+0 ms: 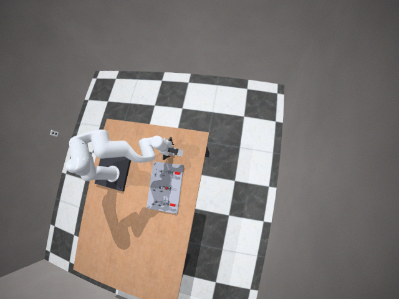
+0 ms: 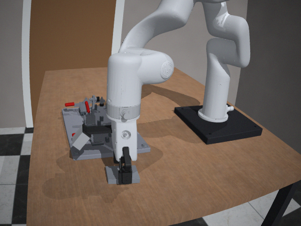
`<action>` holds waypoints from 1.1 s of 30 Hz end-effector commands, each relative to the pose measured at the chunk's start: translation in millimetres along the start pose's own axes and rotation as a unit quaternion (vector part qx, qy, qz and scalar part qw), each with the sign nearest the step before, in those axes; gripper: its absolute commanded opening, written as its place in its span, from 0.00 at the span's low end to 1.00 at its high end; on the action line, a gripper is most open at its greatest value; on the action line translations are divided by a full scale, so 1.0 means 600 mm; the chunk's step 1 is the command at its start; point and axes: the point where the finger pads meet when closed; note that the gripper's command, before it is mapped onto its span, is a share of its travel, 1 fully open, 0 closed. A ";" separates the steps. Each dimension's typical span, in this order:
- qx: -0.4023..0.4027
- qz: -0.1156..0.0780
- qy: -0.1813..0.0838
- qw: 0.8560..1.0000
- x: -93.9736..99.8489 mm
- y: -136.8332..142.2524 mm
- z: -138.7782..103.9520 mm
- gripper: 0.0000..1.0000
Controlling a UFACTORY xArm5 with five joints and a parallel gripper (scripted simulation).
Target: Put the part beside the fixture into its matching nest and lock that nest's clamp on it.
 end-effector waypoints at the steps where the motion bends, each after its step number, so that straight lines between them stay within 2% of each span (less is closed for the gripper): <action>1: 0.000 0.001 0.002 1.000 0.000 -0.001 0.002 1.00; 17: 0.000 0.001 0.002 1.000 0.000 -0.001 0.002 1.00; 18: 0.000 0.001 0.002 1.000 0.000 -0.001 0.002 0.00; 33: 0.000 0.001 0.002 1.000 0.000 -0.001 0.002 0.00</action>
Point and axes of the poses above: the point where the finger pads meet when closed, its own x axis back along the fingers, its own y axis across the jaws, z = x × y, and after that the axes turned 5 degrees about x, right-handed
